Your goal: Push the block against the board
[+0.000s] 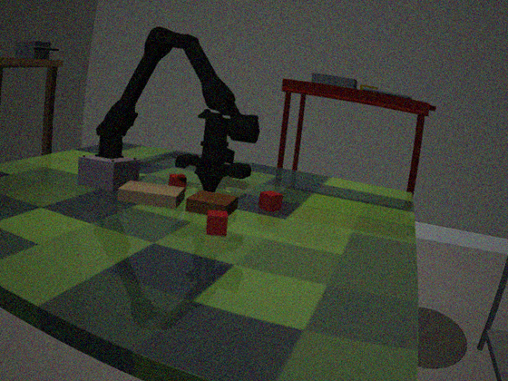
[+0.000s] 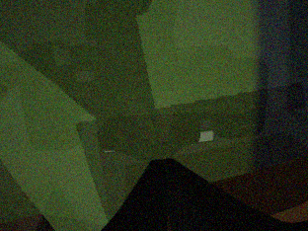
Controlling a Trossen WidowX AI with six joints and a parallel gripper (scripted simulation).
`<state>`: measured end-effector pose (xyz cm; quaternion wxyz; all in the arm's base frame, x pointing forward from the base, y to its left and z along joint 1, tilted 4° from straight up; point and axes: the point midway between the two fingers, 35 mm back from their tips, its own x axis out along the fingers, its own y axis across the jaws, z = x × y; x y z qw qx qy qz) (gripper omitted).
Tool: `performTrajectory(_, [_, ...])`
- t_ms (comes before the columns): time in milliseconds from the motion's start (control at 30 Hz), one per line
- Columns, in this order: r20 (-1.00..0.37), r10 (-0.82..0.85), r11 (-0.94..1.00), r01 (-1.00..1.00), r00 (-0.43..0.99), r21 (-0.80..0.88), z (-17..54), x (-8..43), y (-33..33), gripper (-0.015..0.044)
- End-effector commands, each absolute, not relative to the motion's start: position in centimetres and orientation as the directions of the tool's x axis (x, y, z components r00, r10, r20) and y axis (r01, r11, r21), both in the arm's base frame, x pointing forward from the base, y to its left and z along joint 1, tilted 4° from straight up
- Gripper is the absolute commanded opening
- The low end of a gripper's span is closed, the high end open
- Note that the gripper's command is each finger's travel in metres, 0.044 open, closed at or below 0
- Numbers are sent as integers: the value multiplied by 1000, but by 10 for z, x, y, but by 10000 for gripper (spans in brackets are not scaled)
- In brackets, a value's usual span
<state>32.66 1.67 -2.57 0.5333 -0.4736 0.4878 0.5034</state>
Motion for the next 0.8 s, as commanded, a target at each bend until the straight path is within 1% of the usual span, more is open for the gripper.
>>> performTrajectory(0, [-997,70,44,-999,19,-16,-26,327,10,0])
performTrajectory(433, [-997,68,44,-999,19,-16,-27,330,-8,0])
performTrajectory(767, [-997,69,44,-999,19,-16,-26,331,4,0])
